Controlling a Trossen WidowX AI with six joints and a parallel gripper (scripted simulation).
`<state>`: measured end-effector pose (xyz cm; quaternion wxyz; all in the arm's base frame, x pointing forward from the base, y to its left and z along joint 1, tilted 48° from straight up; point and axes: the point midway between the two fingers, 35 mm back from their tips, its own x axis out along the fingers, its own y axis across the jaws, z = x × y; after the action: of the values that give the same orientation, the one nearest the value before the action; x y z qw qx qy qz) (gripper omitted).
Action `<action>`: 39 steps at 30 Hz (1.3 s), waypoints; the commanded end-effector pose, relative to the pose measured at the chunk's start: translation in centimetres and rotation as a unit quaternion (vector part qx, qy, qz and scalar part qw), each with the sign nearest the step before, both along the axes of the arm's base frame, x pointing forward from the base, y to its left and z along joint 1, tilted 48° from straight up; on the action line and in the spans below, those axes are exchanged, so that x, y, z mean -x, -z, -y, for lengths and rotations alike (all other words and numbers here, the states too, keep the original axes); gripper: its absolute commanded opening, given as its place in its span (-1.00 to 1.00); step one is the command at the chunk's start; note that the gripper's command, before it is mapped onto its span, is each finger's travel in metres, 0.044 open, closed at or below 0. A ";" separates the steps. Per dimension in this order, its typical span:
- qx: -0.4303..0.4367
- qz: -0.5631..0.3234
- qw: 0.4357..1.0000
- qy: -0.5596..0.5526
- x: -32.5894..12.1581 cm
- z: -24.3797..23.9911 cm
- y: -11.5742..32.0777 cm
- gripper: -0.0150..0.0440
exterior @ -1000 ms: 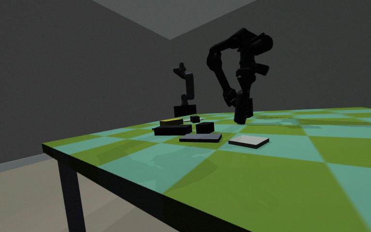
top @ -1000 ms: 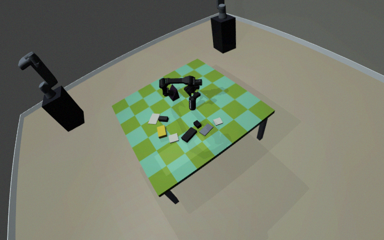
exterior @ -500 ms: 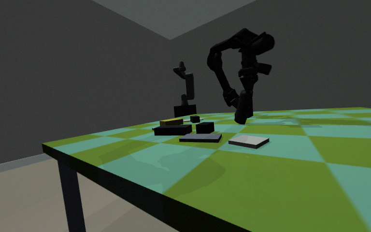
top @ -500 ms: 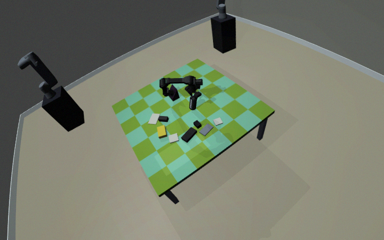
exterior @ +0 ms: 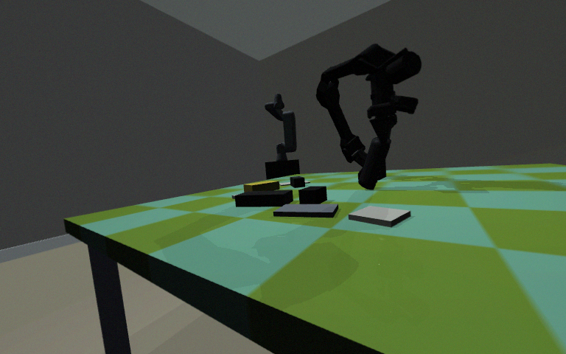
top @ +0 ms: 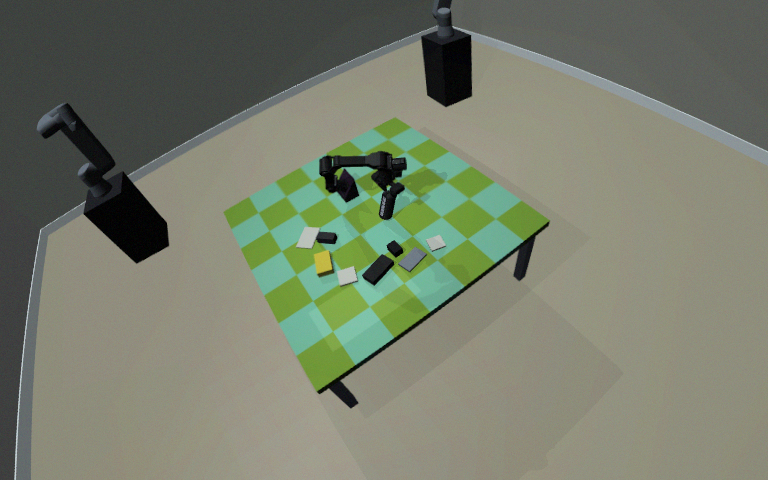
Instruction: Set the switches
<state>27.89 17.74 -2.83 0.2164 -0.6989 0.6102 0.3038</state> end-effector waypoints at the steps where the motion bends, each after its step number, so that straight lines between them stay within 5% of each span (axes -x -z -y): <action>1: 0.005 -0.010 1.000 0.002 0.3 0.4 0.8 0.65; 39: 0.004 -0.010 1.000 0.002 0.6 -0.3 3.7 0.65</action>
<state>27.29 18.72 -5.70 0.2159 -0.7009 0.6045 0.3109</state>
